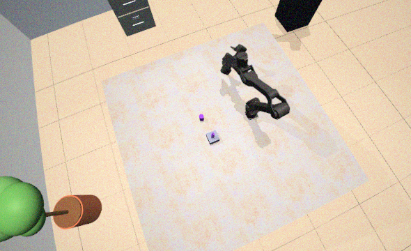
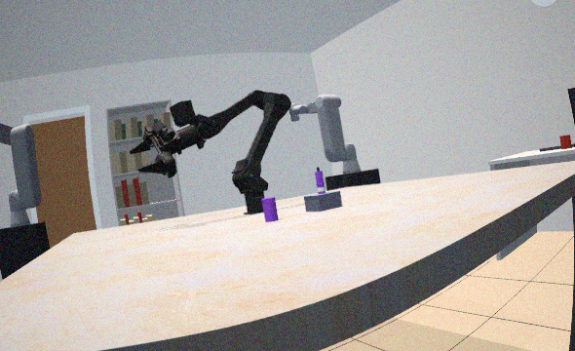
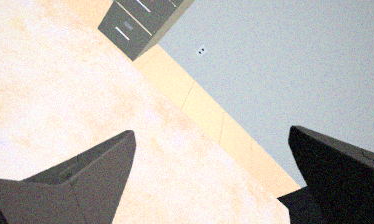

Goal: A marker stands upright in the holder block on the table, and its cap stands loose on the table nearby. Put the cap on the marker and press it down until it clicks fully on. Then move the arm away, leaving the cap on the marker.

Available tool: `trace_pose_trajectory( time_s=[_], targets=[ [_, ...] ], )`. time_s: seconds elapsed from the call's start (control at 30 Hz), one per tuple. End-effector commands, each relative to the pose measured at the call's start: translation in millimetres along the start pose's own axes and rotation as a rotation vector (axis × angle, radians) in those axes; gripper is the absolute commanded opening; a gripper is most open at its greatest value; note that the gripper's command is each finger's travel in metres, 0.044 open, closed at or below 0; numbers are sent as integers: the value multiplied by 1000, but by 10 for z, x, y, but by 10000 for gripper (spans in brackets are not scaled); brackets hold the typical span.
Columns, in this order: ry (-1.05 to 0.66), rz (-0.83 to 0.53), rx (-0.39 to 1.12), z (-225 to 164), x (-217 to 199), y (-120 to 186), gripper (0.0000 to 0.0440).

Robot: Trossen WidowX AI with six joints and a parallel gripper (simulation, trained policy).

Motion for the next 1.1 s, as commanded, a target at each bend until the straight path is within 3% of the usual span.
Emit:
trace_pose_trajectory(
  time_s=[0.0,0.2,0.27,1.07],
  targets=[
    [-3,7,4,2,10,-5,375],
    [-26,57,30,28,77,-30,224],
    [-33,75,41,37,101,-38,203],
    [-56,254,181,217,259,-140,260]
  ],
)
Point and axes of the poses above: the point midway between the two fingers, 35 mm back from their tips, its own y axis back along the fingers, its own x axis across the jaws, z = x × y, the point moved 7 cm from there along y, back along the fingers, and after that the axes turned 4 degrees about -y, right-handed, at the moved point
